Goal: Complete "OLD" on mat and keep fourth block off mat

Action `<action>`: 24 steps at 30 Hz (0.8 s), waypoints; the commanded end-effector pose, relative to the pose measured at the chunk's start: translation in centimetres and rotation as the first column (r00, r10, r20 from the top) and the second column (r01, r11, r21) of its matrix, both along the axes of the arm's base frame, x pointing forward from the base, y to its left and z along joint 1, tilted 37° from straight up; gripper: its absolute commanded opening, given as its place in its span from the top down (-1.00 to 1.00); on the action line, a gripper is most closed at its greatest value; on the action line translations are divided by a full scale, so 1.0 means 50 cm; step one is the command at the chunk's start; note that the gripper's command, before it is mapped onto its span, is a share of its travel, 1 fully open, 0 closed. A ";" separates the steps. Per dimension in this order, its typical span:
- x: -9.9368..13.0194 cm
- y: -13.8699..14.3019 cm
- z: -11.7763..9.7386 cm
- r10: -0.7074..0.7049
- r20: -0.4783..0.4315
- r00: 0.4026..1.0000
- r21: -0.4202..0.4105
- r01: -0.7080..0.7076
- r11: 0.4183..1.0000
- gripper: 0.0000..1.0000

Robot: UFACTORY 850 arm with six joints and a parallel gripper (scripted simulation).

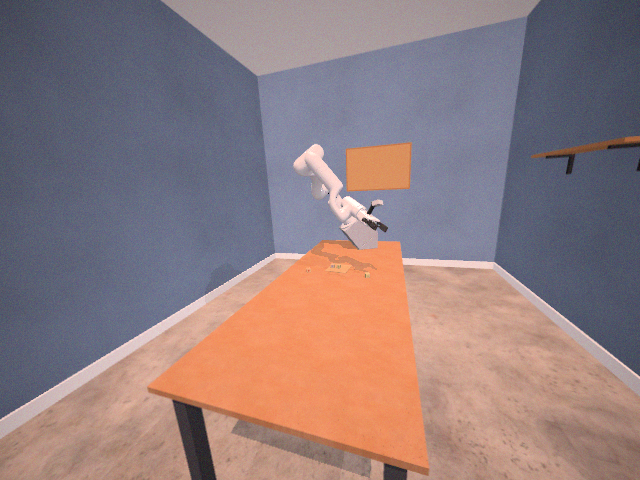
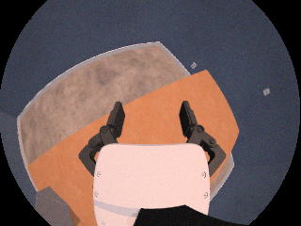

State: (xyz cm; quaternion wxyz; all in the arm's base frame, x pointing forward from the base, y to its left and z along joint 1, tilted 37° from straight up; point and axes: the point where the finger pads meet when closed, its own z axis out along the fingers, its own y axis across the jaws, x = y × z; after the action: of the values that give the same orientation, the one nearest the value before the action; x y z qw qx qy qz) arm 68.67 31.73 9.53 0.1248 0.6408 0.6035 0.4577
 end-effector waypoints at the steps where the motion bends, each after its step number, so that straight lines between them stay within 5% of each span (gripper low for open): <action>1: 0.004 -0.088 -0.062 -0.124 -0.059 0.991 0.007 0.124 0.992 -1.00; 14: -0.033 -0.288 -0.194 -0.388 -0.181 0.904 -0.007 0.393 0.919 -1.00; 24: -0.042 -0.314 -0.211 -0.422 -0.196 0.885 -0.012 0.428 0.904 -1.00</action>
State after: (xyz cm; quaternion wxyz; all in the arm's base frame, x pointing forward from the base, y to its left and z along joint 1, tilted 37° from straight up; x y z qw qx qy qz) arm 66.56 16.11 -0.99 0.1522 0.7998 0.4521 0.3644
